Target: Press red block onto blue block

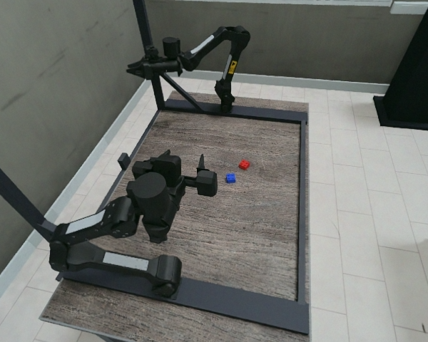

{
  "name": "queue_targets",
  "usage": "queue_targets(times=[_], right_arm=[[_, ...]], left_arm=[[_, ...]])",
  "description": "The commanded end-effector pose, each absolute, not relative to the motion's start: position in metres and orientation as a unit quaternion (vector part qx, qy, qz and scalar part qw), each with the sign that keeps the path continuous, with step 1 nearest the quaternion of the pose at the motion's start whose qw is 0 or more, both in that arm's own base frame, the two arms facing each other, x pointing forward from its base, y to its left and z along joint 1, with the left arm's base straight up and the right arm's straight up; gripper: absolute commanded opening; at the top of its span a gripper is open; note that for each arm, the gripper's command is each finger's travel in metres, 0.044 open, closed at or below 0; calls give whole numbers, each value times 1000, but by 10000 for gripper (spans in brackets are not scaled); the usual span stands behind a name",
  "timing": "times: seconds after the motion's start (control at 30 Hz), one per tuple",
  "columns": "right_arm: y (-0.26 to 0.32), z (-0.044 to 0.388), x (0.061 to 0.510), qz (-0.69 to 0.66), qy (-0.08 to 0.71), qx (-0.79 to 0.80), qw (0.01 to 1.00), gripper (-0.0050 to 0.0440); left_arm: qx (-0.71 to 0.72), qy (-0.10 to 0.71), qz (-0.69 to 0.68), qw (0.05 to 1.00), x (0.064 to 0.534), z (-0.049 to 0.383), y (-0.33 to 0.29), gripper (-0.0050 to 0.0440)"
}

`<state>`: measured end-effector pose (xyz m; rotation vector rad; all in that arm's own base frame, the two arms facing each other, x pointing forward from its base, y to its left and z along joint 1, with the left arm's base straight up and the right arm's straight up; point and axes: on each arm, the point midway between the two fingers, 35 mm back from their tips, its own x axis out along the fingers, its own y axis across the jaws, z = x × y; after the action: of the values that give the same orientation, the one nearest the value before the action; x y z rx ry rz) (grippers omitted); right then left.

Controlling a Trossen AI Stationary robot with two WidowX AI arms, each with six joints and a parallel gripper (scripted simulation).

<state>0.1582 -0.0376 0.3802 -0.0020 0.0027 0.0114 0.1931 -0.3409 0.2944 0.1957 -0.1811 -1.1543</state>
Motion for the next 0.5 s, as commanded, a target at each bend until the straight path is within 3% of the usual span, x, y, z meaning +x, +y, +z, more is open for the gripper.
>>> queue_targets(times=[0.0, 0.07, 0.33, 0.47], right_arm=[[-38, 381, 158, 7, 0, 0, 1000, 400], [-38, 381, 158, 7, 0, 0, 1000, 400], [-38, 381, 158, 7, 0, 0, 1000, 400], [-38, 381, 158, 7, 0, 0, 1000, 400]], left_arm=[[83, -88, -534, 837, 199, 301, -337, 352], [73, -76, -518, 849, 213, 297, -330, 309], [156, 34, -407, 899, 317, 262, -287, 309], [184, 81, -372, 906, 348, 245, -265, 309]])
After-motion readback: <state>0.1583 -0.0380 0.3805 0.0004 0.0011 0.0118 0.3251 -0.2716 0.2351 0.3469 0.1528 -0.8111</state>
